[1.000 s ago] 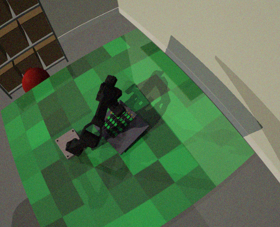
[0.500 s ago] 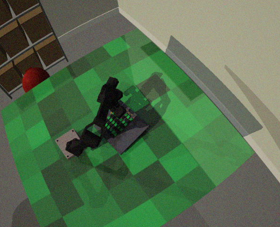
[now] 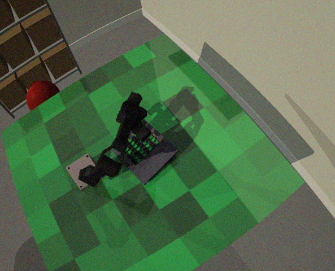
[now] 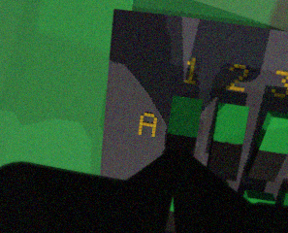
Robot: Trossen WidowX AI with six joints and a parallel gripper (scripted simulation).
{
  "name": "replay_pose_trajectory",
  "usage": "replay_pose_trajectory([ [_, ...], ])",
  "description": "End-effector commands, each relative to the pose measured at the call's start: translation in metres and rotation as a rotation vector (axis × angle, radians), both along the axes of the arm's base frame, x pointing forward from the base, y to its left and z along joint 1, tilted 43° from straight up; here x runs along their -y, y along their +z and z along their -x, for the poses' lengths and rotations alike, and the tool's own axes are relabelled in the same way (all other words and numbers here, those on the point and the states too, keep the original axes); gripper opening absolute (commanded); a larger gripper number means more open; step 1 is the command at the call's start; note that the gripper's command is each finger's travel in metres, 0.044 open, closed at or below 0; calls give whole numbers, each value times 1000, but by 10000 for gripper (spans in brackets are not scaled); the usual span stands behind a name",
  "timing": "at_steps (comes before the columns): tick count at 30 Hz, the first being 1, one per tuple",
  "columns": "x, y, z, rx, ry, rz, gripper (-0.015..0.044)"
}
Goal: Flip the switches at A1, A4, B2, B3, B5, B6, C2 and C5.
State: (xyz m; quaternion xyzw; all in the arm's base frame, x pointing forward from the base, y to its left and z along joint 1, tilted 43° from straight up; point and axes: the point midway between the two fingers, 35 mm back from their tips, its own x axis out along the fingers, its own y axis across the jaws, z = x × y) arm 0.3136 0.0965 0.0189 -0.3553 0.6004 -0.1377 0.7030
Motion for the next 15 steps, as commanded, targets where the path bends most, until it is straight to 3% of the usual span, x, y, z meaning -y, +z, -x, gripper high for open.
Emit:
replay_pose_trajectory([
  [1,1,0,-1,1,3,6,0],
  [15,2,-1,-1,1,3,6,0],
])
